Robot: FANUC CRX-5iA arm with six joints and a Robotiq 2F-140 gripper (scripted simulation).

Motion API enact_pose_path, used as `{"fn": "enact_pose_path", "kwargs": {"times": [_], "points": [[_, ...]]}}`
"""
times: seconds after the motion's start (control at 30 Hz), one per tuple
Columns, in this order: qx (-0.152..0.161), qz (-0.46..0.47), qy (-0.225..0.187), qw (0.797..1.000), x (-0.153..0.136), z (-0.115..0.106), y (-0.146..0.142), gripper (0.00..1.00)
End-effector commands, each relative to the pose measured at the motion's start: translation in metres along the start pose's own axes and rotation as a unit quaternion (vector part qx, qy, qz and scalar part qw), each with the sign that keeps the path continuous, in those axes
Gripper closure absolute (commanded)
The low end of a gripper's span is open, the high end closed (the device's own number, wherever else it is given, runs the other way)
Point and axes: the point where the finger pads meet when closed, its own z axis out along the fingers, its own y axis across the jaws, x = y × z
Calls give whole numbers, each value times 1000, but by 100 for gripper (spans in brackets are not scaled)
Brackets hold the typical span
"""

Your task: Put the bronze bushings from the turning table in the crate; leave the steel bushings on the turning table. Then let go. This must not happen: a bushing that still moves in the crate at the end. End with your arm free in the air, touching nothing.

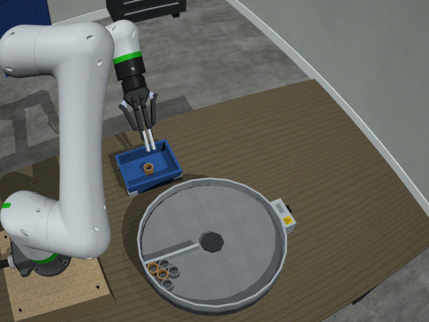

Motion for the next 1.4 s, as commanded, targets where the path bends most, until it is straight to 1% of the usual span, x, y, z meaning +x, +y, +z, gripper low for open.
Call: {"fn": "enact_pose_path", "kwargs": {"times": [0.0, 0.1, 0.17, 0.23, 0.33, 0.43, 0.73, 0.8, 0.83, 0.93, 1.1, 1.13, 1.37], "points": [[0, 0, 0, 1000, 1, 1, 0, 94], [0, 0, 0, 1000, 14, 12, 5, 94], [0, 0, 0, 1000, 34, 29, 12, 94], [0, 0, 0, 1000, 34, 29, 12, 94], [0, 0, 0, 1000, 84, 71, 29, 94], [0, 0, 0, 1000, 111, 93, 39, 94], [0, 0, 0, 1000, 205, 174, 73, 94], [0, 0, 0, 1000, 205, 174, 73, 94], [0, 0, 0, 1000, 236, 199, 84, 94], [0, 0, 0, 1000, 262, 221, 93, 94], [0, 0, 0, 1000, 319, 264, 107, 94], [0, 0, 0, 1000, 327, 270, 108, 94], [0, 0, 0, 1000, 327, 270, 108, 94]]}}
